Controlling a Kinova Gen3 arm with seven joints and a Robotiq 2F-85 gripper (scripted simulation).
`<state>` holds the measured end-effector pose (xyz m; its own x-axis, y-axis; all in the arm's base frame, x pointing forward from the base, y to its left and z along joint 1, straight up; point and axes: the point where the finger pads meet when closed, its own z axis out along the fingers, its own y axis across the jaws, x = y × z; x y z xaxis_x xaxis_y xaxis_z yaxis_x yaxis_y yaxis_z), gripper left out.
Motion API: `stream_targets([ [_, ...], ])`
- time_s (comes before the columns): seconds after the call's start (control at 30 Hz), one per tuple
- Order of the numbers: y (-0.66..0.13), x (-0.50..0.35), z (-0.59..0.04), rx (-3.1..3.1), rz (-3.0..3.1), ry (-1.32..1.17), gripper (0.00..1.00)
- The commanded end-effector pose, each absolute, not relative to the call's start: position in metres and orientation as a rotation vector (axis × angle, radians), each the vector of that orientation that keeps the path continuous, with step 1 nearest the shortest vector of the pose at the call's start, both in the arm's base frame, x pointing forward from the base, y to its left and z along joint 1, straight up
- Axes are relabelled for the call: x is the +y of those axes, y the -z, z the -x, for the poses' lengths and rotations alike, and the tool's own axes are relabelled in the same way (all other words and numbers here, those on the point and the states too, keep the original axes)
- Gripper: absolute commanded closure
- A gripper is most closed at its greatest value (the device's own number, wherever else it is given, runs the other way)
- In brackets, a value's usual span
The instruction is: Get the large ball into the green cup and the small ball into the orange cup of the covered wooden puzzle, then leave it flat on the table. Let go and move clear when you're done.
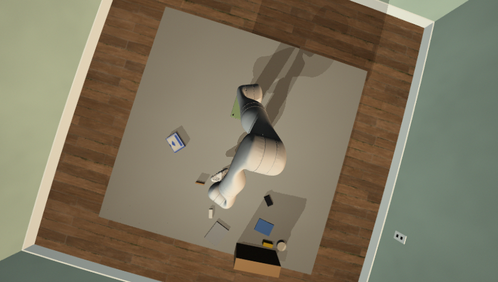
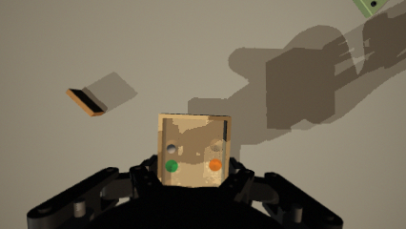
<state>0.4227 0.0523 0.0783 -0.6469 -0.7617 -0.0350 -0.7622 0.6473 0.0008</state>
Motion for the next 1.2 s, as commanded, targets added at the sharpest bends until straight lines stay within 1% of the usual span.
stream_targets([
  [0.0, -0.0803, 0.0491, -0.4231, 2.824, 1.292, -0.025, 0.26],
  [0.73, -0.0804, 0.0497, -0.4237, 2.860, 1.308, 0.004, 0.26],
  [1.17, -0.0798, 0.0469, -0.4270, 2.930, 1.339, -0.320, 0.26],
])
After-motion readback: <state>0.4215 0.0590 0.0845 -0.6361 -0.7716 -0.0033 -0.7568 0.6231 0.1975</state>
